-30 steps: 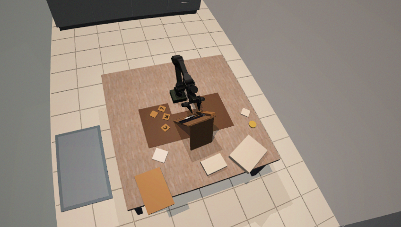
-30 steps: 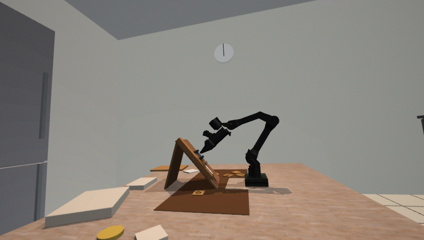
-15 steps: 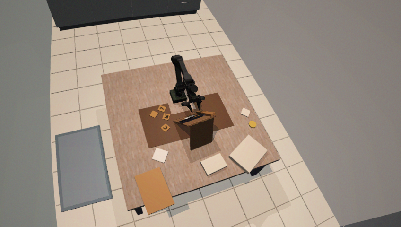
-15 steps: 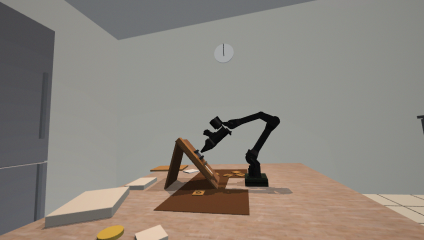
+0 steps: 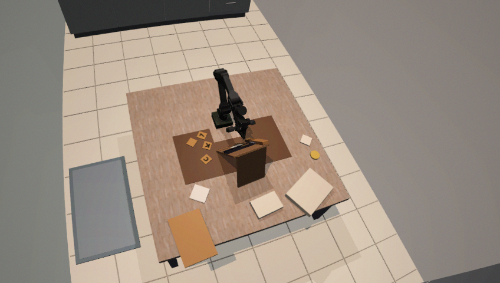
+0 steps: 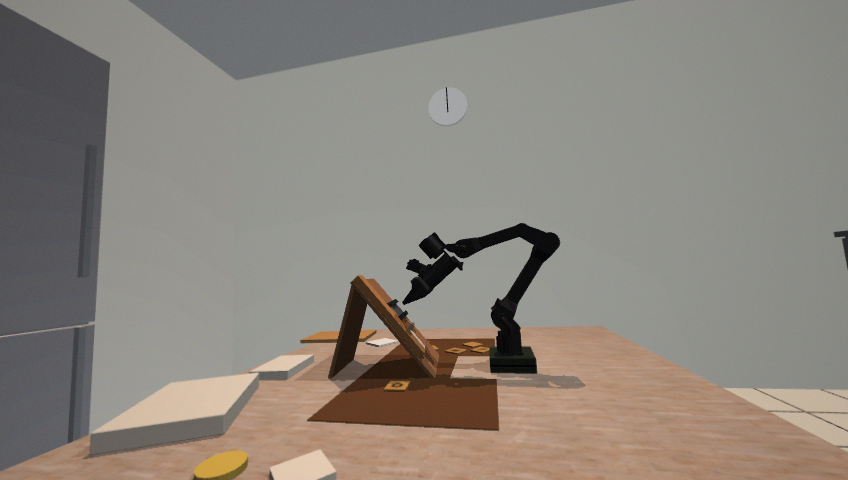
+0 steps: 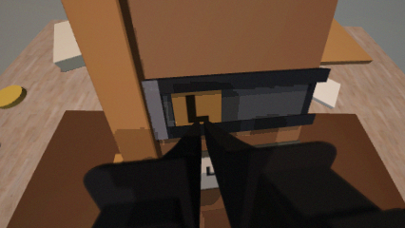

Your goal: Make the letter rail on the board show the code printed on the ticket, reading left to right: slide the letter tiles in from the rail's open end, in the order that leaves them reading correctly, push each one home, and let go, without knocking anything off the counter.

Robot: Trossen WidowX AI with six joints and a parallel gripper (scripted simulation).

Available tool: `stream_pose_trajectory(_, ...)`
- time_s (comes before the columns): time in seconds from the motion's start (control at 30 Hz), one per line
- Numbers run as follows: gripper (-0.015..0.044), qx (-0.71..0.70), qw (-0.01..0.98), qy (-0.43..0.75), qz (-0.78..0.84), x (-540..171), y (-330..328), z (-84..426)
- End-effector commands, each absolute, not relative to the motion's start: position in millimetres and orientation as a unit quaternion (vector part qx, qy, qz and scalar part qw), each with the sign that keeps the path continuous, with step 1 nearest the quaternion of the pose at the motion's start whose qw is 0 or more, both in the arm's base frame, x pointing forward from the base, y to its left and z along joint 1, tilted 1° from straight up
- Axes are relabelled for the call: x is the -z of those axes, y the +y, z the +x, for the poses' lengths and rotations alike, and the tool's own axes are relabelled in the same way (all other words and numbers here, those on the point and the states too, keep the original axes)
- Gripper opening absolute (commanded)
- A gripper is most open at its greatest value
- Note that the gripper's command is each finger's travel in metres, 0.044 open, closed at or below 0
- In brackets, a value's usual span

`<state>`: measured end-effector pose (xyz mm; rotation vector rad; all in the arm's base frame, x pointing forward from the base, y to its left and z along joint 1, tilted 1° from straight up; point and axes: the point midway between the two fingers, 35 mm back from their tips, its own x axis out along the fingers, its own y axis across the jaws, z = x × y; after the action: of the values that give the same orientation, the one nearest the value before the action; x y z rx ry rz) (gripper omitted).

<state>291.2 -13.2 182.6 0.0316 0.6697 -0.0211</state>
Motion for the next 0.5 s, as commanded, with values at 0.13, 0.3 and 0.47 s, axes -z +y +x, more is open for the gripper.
stream_pose_trajectory(0.13, 0.0000, 0.010, 0.944, 0.329, 0.016, -182.1, -13.3, 291.2)
stream_pose_trajectory(0.3, 0.0000, 0.022, 0.929, 0.369, 0.004, -184.1, -21.2, 299.1)
stream_pose_trajectory(0.47, 0.0000, 0.029, 0.885, 0.465, -0.007, -186.3, -34.3, 311.7)
